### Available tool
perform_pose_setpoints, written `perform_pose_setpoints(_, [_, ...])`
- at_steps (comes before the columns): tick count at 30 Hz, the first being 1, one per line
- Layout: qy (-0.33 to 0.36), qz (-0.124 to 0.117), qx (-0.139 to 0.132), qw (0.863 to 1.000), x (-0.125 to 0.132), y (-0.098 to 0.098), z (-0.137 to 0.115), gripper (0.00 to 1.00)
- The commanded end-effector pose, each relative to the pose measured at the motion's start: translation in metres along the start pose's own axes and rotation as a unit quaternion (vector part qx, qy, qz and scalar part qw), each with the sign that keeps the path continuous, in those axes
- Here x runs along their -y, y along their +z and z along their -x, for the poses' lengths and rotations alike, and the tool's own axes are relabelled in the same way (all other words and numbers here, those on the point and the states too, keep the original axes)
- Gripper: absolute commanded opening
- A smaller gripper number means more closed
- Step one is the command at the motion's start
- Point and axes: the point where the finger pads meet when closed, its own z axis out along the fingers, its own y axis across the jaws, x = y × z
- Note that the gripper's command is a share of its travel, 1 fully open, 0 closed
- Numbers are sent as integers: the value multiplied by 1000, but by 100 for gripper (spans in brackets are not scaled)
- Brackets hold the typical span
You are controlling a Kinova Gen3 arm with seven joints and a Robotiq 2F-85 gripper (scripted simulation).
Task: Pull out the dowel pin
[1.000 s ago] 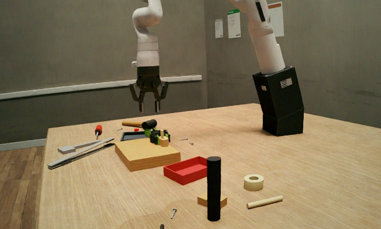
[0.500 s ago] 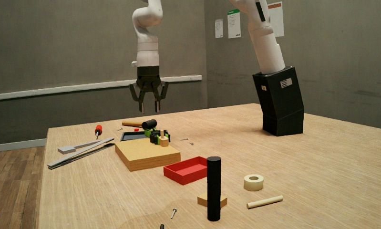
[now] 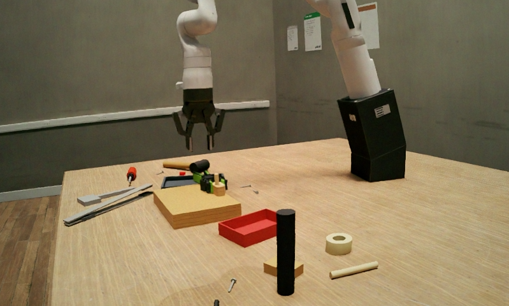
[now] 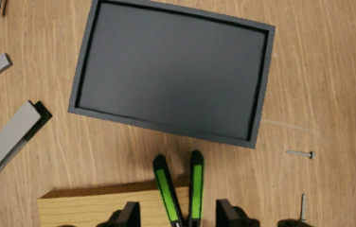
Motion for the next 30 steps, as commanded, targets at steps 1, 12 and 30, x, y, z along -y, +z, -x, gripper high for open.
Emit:
perform_pose_setpoints(1, [-5,2,-1,1000,-2,-1,0,54])
perform_pose_setpoints(12, [13,3,-1,1000,-2,-2,3,54])
perform_pose_setpoints(30, [106,7,-1,994,-5,-2,17,54])
